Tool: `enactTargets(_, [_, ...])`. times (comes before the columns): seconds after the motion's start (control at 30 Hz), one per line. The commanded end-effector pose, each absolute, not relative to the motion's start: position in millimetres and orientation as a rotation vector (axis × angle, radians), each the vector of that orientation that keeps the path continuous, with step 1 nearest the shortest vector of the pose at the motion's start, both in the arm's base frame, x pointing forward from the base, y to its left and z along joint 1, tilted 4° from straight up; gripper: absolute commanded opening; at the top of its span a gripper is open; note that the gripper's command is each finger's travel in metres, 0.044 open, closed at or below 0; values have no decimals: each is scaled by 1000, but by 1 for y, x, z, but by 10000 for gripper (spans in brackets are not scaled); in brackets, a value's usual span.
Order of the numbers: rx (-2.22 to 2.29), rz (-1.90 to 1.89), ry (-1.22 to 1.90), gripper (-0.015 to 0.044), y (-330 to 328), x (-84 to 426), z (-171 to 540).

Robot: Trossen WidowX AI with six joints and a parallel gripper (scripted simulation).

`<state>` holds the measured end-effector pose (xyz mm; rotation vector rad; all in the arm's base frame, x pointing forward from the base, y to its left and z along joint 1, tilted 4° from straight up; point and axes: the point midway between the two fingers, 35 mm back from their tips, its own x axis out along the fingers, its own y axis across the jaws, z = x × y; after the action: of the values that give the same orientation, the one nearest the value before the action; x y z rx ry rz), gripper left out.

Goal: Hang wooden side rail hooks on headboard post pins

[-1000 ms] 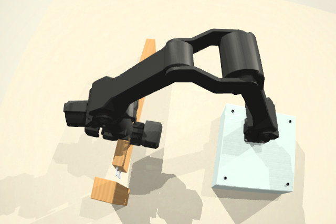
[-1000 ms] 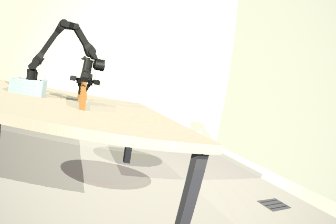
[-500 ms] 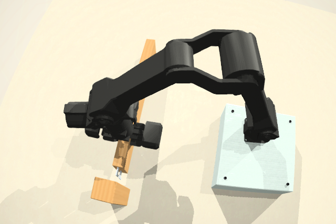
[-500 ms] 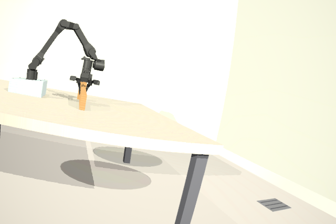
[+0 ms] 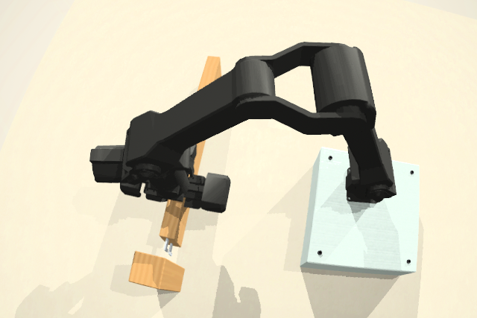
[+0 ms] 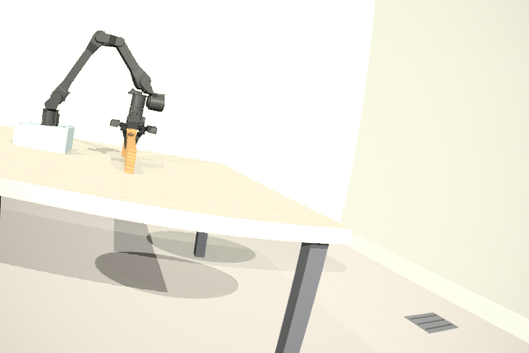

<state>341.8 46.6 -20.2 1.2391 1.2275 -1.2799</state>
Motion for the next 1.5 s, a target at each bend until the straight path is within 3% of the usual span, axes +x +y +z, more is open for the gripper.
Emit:
enactTargets(0.0, [1246,-1276,1222,0,48,345,-18])
enactTargets(1.47, [1246,-1276,1222,0,53,344,-18])
